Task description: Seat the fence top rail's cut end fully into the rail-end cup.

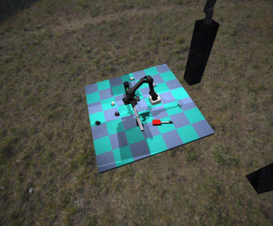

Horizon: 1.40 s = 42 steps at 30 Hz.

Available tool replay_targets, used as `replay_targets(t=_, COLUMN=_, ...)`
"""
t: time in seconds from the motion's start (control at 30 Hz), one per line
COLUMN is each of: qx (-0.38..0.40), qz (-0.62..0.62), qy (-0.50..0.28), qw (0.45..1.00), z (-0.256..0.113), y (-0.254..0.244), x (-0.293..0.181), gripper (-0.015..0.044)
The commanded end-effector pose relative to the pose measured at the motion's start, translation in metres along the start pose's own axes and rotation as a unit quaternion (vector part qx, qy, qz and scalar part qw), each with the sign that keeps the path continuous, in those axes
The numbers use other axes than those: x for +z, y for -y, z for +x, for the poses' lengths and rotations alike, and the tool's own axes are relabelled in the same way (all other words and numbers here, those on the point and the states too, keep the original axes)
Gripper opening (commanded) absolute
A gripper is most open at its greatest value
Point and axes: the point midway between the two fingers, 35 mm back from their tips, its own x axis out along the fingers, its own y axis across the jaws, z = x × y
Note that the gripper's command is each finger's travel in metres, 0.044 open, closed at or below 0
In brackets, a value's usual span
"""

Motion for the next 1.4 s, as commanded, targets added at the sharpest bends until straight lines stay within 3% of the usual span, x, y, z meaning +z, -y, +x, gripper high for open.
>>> replay_targets(t=0.0, qx=-0.003, qz=0.001, qy=-0.004, qw=1.000, z=-0.004, y=0.002, x=-0.005, gripper=0.0000)
replay_targets(t=1.37, qx=0.001, qz=-0.002, qy=0.000, qw=1.000, z=0.004, y=0.001, x=-0.023, gripper=0.0000)
